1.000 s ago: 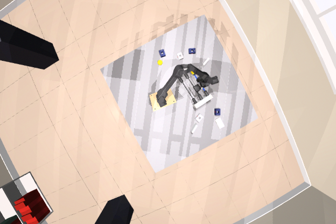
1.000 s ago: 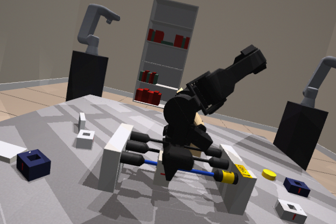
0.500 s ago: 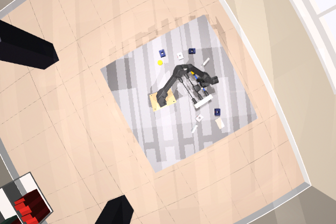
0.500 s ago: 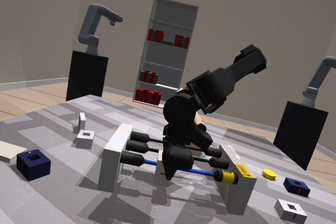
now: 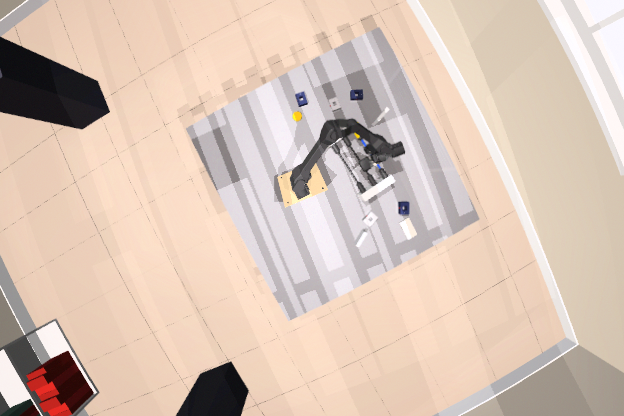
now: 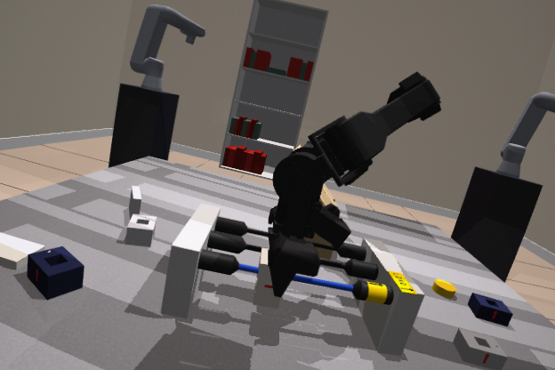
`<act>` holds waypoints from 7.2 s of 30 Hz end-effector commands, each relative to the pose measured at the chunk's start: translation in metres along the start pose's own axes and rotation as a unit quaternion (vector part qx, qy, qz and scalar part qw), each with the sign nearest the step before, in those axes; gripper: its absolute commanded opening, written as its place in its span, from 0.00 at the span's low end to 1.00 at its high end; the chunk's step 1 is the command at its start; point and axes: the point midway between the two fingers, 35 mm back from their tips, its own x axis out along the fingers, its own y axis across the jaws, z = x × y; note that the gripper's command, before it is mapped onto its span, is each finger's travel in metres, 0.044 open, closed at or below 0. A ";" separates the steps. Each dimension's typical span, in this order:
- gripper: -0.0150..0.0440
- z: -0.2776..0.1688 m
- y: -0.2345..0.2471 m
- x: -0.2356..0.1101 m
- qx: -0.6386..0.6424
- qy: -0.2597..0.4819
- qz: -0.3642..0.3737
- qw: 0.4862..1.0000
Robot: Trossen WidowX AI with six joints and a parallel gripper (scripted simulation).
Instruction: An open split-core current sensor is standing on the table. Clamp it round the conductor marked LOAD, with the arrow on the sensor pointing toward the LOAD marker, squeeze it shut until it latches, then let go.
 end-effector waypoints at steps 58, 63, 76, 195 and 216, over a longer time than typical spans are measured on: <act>0.58 -0.001 0.000 0.001 0.001 0.000 -0.002 1.000; 0.52 -0.001 0.000 0.001 0.001 0.000 -0.002 1.000; 0.25 -0.001 -0.001 -0.003 -0.001 0.001 0.011 1.000; 0.25 0.000 0.001 -0.002 0.002 -0.002 0.008 1.000; 0.70 -0.001 0.000 -0.001 0.000 -0.001 0.006 1.000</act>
